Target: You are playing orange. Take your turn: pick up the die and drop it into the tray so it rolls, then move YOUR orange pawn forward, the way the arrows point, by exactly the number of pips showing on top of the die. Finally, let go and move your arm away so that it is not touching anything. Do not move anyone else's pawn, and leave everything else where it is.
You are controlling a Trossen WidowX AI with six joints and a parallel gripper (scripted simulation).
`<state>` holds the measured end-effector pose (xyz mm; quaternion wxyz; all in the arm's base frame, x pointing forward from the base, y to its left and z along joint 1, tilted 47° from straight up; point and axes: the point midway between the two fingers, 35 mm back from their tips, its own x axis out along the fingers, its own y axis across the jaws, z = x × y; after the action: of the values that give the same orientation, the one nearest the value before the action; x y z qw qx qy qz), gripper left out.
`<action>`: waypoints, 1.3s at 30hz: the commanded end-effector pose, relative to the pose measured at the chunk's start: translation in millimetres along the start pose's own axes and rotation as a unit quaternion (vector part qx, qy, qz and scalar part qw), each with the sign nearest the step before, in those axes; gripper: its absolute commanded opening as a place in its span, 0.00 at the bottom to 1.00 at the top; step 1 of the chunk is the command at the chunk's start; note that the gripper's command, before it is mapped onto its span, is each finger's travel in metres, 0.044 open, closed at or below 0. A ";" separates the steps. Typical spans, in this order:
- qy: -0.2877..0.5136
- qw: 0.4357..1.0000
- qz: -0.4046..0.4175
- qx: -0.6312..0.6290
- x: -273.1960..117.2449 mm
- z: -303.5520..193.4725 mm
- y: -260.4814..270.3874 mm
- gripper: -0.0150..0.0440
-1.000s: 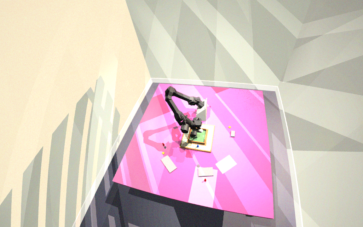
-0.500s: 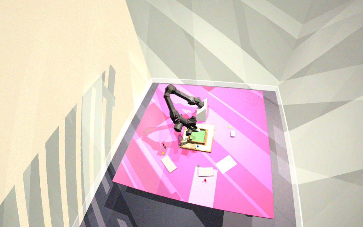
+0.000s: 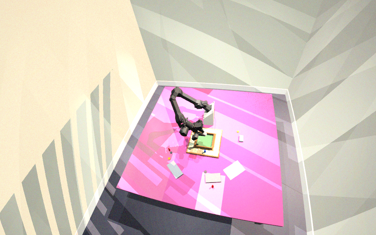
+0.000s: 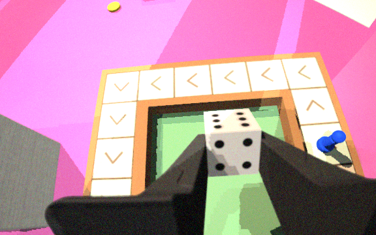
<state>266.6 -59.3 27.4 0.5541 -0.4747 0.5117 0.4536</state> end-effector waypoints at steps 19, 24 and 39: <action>-0.003 1.000 0.000 -0.002 -26.4 30.4 -0.2 0.92; 0.072 0.997 0.031 0.011 -11.3 26.1 3.8 1.00; 0.369 0.929 0.018 0.000 17.7 20.5 3.2 1.00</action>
<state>267.8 -37.7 10.0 0.3145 -0.6026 0.6886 0.2526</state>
